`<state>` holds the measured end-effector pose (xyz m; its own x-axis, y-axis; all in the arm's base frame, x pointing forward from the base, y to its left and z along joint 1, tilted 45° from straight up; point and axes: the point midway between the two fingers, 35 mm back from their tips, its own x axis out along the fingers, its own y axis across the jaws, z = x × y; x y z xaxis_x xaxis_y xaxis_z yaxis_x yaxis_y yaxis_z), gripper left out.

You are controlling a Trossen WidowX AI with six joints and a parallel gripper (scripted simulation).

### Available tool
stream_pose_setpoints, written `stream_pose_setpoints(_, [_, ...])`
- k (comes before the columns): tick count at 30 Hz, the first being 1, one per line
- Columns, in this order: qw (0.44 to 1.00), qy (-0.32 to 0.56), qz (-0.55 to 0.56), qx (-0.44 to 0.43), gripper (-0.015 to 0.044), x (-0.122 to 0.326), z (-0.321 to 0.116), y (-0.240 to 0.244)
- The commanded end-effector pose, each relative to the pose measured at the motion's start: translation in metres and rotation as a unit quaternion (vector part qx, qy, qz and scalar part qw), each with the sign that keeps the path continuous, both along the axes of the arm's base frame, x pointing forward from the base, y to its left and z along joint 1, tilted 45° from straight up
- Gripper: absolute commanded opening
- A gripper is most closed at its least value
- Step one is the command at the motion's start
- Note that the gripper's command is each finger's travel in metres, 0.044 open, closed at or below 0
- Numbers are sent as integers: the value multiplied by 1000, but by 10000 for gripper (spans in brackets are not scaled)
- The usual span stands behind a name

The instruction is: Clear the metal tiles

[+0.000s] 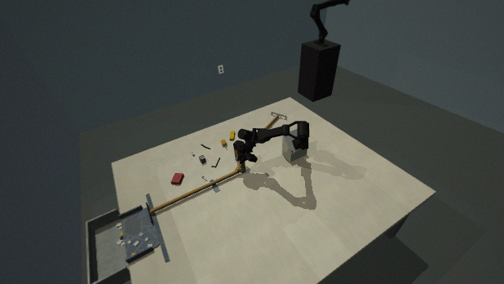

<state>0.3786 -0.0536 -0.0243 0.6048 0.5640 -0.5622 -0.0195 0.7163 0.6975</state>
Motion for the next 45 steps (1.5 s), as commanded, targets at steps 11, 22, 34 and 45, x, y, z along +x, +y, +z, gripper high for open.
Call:
stream_pose_setpoints(11, [1000,-7,-2,-1,0,-22,3,1])
stream_pose_setpoints(22, [1000,-8,-3,0,0,-39,4,5])
stream_pose_setpoints(34, [1000,-9,-4,1,0,-58,5,9])
stream_pose_setpoints(45, [1000,-4,-3,1,263,-55,2,10])
